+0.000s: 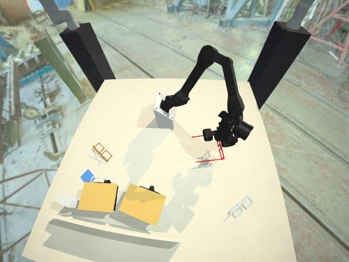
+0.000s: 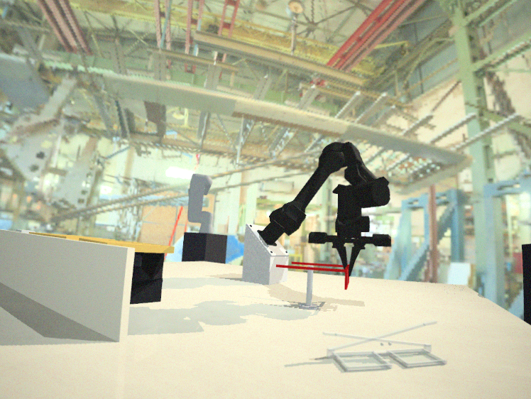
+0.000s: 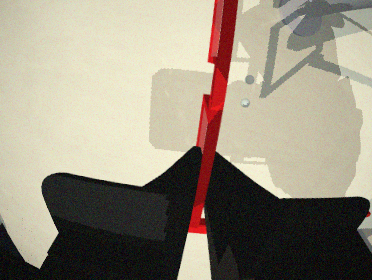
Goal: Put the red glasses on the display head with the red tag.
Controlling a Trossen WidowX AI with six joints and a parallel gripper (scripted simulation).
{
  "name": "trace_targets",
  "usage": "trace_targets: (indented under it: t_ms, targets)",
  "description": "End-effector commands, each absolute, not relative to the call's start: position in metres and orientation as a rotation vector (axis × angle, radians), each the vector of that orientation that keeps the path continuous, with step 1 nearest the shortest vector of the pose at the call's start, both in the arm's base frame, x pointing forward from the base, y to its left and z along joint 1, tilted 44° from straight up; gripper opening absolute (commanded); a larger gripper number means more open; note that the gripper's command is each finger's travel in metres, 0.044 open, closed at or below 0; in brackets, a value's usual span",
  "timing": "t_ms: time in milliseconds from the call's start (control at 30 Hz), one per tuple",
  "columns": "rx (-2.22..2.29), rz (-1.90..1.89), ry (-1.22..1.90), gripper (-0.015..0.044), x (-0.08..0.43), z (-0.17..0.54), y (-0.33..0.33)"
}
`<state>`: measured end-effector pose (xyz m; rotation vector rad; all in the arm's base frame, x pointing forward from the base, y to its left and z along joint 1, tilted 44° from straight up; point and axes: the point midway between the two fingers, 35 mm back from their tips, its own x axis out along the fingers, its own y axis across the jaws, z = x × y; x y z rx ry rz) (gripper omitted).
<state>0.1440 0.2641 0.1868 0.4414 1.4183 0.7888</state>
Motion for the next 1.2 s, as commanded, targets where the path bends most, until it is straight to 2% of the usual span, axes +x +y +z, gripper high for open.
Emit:
trace_targets:
  t_ms: [0, 667, 1167]
  targets:
    - [0.443, 0.786, 1.419, 0.0000, 0.145, 0.186, 0.264]
    - [0.442, 0.786, 1.418, 0.0000, 0.152, 0.188, 0.264]
    - [0.439, 0.783, 1.418, 0.0000, 0.158, 0.230, 0.224]
